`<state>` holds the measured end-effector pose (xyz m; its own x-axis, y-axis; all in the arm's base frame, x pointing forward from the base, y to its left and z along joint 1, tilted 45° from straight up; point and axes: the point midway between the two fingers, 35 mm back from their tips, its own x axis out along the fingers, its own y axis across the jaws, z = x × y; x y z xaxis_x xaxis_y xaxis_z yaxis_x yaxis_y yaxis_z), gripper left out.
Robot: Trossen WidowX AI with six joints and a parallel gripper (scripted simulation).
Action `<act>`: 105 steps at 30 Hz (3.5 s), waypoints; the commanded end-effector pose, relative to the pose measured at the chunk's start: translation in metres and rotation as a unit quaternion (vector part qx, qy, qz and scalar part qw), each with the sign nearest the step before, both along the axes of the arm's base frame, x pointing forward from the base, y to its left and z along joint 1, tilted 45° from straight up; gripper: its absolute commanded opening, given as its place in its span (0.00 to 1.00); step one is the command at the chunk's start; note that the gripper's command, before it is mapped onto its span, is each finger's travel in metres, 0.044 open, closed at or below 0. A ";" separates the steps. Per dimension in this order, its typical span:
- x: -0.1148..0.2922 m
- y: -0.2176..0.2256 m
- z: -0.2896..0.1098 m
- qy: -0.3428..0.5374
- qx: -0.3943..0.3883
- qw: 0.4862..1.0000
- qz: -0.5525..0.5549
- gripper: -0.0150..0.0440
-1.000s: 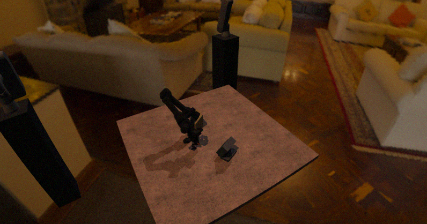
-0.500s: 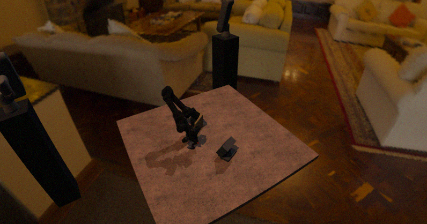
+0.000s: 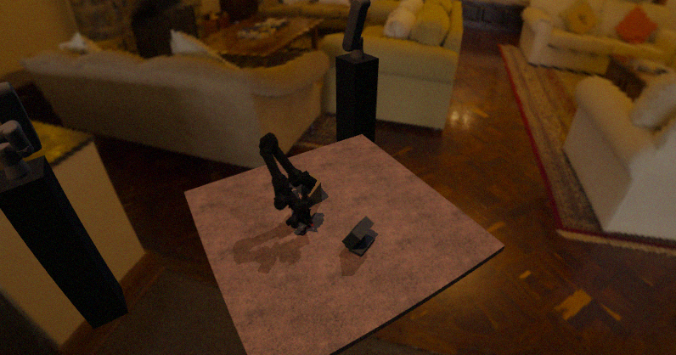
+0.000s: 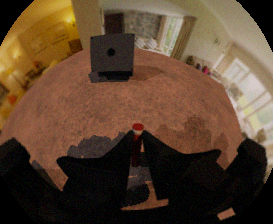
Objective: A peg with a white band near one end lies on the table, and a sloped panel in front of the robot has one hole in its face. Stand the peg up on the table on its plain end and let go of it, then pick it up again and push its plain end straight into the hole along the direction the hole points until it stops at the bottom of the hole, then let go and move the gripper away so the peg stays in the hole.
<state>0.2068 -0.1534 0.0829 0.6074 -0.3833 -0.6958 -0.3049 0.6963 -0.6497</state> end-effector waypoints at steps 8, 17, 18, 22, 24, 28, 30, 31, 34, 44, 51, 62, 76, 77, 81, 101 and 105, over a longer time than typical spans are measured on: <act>-0.008 0.002 0.000 -0.032 0.016 0.999 0.035 0.34; -0.014 0.002 0.003 -0.058 0.028 0.996 0.061 0.34; -0.015 0.002 0.003 -0.061 0.029 0.996 0.063 0.34; -0.017 0.001 0.004 -0.073 0.034 0.994 0.075 0.34; -0.019 0.001 0.004 -0.079 0.037 0.993 0.080 0.34; -0.021 0.001 0.005 -0.091 0.042 0.991 0.092 0.34; -0.023 0.001 0.005 -0.097 0.044 0.990 0.097 0.34; -0.023 0.001 0.005 -0.100 0.046 0.989 0.100 0.34; -0.025 0.000 0.006 -0.108 0.050 0.987 0.108 0.34; -0.032 -0.001 0.007 -0.137 0.063 0.979 0.136 0.34; -0.036 -0.002 0.008 -0.158 0.072 0.973 0.156 0.34; -0.043 -0.004 0.008 -0.189 0.086 0.960 0.186 0.34; -0.044 -0.004 0.007 -0.182 0.085 0.963 0.178 0.34; -0.044 -0.004 0.006 -0.182 0.085 0.963 0.178 0.34; -0.044 -0.005 0.005 -0.182 0.087 0.963 0.177 0.34; -0.048 -0.005 0.002 -0.185 0.094 0.962 0.176 0.34; -0.049 -0.004 0.002 -0.187 0.094 0.962 0.177 0.34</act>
<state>0.1595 -0.1564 0.0854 0.8985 0.0066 -0.4390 -0.3142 0.7081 -0.6323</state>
